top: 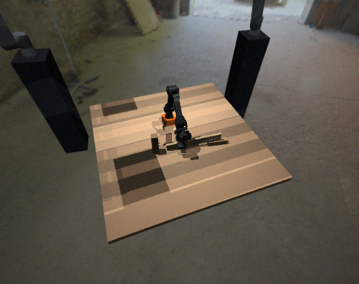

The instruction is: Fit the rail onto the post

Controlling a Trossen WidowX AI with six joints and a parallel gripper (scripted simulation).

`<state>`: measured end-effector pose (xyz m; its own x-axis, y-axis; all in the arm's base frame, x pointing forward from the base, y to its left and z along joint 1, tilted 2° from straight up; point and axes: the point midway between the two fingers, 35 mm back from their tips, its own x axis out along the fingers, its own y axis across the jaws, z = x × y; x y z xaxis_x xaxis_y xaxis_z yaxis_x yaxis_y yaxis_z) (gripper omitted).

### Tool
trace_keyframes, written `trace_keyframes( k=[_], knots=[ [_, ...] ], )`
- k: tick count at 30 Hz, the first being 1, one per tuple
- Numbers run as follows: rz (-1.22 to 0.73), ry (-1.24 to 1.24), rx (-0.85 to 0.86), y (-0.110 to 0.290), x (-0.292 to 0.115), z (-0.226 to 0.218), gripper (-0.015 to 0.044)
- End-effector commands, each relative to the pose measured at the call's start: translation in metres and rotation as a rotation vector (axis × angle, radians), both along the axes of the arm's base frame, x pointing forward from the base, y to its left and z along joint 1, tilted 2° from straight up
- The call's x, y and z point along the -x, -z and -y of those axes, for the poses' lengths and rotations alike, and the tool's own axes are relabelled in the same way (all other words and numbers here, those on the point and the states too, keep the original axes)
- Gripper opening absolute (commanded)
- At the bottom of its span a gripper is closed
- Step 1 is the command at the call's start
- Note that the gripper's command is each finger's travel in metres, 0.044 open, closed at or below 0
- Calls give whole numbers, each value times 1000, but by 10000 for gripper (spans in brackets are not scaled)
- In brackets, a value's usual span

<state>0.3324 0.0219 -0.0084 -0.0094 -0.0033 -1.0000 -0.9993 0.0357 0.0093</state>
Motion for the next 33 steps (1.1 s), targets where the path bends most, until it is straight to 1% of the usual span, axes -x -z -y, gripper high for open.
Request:
trace_keyframes(
  k=[1, 33],
  knots=[
    [-1, -2, 5, 1, 0, 1, 0],
    [-1, -2, 5, -13, -1, 0, 0]
  ],
)
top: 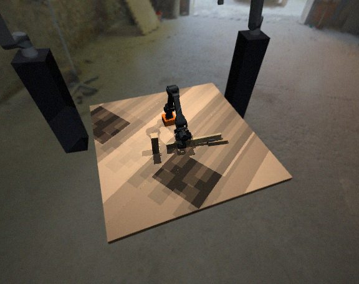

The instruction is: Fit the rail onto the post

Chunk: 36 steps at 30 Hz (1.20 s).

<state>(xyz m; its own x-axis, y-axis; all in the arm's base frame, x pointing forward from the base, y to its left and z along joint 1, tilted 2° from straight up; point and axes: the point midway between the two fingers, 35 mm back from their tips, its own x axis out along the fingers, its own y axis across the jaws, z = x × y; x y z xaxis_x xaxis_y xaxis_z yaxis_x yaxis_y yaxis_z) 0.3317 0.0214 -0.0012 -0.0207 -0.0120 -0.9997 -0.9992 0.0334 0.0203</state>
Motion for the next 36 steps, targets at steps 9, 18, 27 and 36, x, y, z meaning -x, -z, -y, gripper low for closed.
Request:
trace_keyframes(
  k=[9, 18, 27, 36],
  knots=[
    [10, 0, -4, -10, -3, -1, 0],
    [11, 0, -4, -14, -3, -1, 0],
    [11, 0, -4, -19, -4, -1, 0],
    [11, 0, -4, -23, -4, -1, 0]
  ],
)
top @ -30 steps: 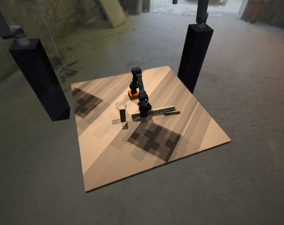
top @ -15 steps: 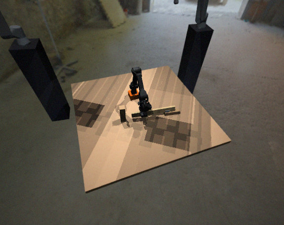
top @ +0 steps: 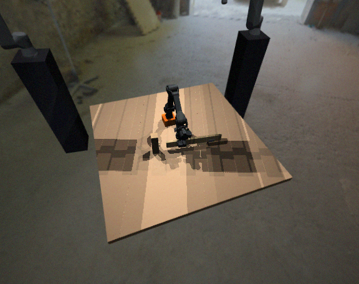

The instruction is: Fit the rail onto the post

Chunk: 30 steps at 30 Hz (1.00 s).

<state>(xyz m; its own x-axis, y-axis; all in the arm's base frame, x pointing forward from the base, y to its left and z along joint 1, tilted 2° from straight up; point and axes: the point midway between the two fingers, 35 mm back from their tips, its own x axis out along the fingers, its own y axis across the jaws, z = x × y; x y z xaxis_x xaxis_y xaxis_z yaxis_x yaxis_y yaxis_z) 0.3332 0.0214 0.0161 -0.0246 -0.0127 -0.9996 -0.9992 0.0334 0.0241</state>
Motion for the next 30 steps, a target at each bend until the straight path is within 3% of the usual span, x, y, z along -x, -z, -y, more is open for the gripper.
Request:
trace_keyframes(
  k=[1, 30],
  knots=[
    [14, 0, -4, -7, -3, -1, 0],
    [14, 0, -4, -9, -2, -1, 0]
  ],
)
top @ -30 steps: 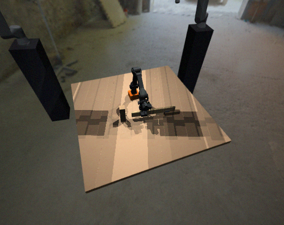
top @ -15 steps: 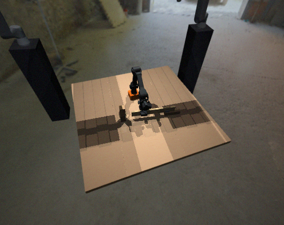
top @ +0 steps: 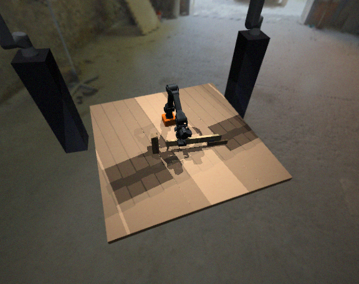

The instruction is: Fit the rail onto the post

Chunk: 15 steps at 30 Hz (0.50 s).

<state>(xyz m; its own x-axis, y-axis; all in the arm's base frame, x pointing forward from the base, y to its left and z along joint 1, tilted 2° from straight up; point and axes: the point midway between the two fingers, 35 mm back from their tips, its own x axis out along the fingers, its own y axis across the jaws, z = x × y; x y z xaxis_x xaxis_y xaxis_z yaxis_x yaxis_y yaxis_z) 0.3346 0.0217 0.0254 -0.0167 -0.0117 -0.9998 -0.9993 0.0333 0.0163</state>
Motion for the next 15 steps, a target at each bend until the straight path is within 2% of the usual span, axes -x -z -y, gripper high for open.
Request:
trace_keyframes(
  k=[1, 15],
  knots=[
    [7, 0, -3, 1, -1, -1, 0],
    [7, 0, -3, -2, 0, -1, 0]
  ],
)
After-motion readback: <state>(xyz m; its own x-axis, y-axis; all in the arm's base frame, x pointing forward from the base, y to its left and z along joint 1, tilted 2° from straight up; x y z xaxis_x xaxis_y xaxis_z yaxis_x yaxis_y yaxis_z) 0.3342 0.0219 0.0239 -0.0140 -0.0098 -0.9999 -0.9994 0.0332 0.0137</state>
